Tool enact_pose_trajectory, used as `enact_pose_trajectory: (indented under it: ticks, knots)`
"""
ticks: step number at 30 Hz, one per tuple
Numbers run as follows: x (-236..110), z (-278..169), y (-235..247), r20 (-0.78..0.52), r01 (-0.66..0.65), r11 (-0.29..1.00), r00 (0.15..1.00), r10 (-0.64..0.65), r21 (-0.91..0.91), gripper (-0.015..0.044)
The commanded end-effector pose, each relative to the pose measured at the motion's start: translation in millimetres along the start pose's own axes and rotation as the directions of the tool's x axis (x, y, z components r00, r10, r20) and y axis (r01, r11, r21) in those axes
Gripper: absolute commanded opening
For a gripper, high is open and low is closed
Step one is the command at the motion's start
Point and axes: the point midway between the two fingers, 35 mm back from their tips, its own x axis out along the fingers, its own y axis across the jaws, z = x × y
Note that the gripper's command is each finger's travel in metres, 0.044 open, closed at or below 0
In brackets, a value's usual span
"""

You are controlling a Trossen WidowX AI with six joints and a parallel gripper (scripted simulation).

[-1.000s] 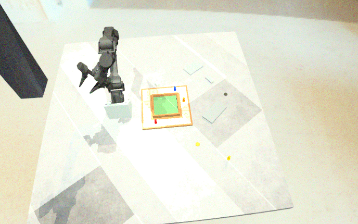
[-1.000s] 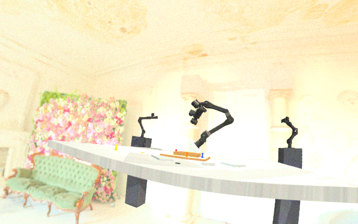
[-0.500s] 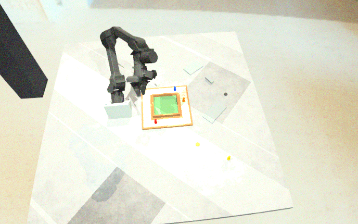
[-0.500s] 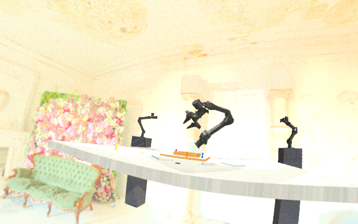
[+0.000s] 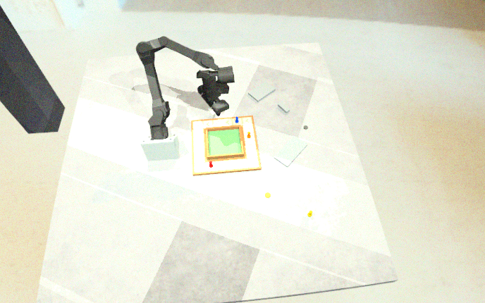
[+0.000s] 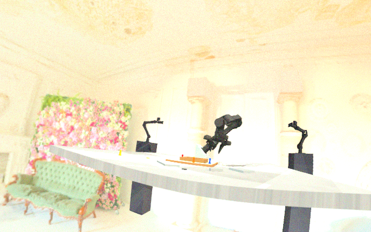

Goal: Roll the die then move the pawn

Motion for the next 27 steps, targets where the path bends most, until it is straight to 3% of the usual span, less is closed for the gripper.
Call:
enact_pose_trajectory:
  ticks: [1, 27]
  knots:
    - [16.1, 9.3, 45.1, -0.010, -0.162, 0.980, 0.987, 0.162, -0.115, 0.0275]
    - [47.4, 9.7, 51.0, -0.010, -0.162, 0.980, 0.987, 0.162, -0.115, 0.0275]
